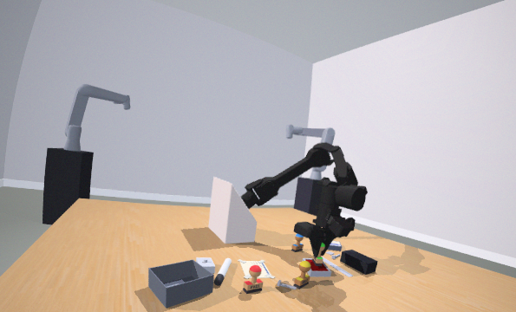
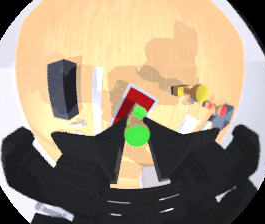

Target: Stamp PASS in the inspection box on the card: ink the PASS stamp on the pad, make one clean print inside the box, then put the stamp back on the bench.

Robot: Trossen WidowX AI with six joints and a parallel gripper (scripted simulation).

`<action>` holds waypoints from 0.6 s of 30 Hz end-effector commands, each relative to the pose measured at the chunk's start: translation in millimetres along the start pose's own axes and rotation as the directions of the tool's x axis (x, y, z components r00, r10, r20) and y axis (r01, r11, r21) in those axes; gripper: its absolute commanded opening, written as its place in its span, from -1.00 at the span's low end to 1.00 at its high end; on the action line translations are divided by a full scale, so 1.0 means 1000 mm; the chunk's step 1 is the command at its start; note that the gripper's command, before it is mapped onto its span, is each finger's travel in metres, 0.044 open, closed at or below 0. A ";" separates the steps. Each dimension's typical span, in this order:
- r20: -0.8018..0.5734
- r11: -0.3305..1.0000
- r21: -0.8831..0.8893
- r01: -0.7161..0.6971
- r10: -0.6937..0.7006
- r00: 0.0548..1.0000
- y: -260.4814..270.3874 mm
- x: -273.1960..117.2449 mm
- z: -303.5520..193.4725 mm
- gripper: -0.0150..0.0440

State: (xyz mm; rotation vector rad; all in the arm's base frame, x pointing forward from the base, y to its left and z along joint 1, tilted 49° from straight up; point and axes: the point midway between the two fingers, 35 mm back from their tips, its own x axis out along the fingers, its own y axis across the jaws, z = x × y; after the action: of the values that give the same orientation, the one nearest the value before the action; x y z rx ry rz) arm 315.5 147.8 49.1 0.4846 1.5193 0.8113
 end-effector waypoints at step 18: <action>-0.002 1.000 0.000 -0.006 0.006 1.000 0.001 0.007 -0.001 -0.49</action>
State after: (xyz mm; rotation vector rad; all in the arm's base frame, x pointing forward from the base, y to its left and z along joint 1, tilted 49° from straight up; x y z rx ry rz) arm 313.5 152.2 45.2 0.4826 1.5200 0.8147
